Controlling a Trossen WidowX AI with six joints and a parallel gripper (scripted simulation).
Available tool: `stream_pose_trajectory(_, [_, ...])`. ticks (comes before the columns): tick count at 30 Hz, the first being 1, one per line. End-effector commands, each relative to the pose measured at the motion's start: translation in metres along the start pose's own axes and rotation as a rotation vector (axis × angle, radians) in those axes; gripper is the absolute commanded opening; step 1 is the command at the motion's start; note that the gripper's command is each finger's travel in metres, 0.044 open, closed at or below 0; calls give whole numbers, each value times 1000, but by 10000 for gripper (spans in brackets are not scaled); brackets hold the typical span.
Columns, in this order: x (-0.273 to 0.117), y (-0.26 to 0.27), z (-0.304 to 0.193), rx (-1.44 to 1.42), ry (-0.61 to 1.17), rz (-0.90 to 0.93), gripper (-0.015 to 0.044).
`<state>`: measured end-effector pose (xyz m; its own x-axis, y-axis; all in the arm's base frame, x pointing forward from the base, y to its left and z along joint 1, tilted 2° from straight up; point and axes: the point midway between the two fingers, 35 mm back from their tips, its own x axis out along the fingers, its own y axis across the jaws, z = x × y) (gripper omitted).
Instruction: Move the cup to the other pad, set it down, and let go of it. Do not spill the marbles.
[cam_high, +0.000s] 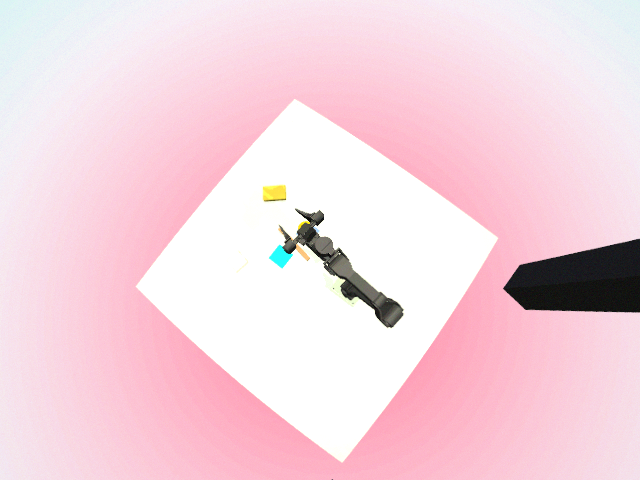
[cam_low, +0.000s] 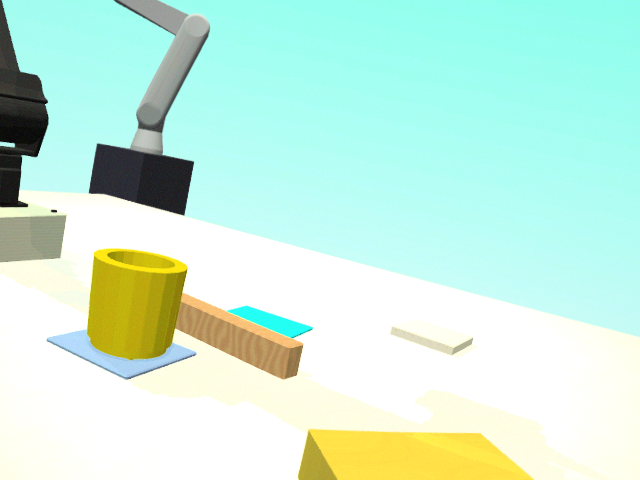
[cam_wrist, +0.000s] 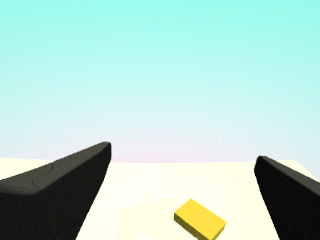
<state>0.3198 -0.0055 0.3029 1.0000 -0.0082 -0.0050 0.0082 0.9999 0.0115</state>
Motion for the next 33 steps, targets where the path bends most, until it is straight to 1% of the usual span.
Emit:
stream_pose_trajectory(1, [2,0,-2,-12,14,-2,374])
stream_pose_trajectory(3, [13,-4,-21,-104,128,-8,321])
stream_pose_trajectory(5, [27,-10,-49,-240,301,3,269])
stream_pose_trajectory(9, [38,-20,-106,-496,641,102,167])
stream_pose_trajectory(11, [37,-25,-133,-611,805,191,167])
stream_pose_trajectory(14, [28,-32,-169,-762,1037,371,167])
stream_pose_trajectory(17, [12,-38,-198,-877,1241,609,167])
stream_pose_trajectory(19, [0,-40,-211,-926,1347,781,167])
stream_pose_trajectory(20, [-4,-41,-214,-936,1373,830,167])
stream_pose_trajectory(22, [-8,-48,-215,-939,1382,847,167])
stream_pose_trajectory(33, [-8,-47,-215,-939,1382,847,167])
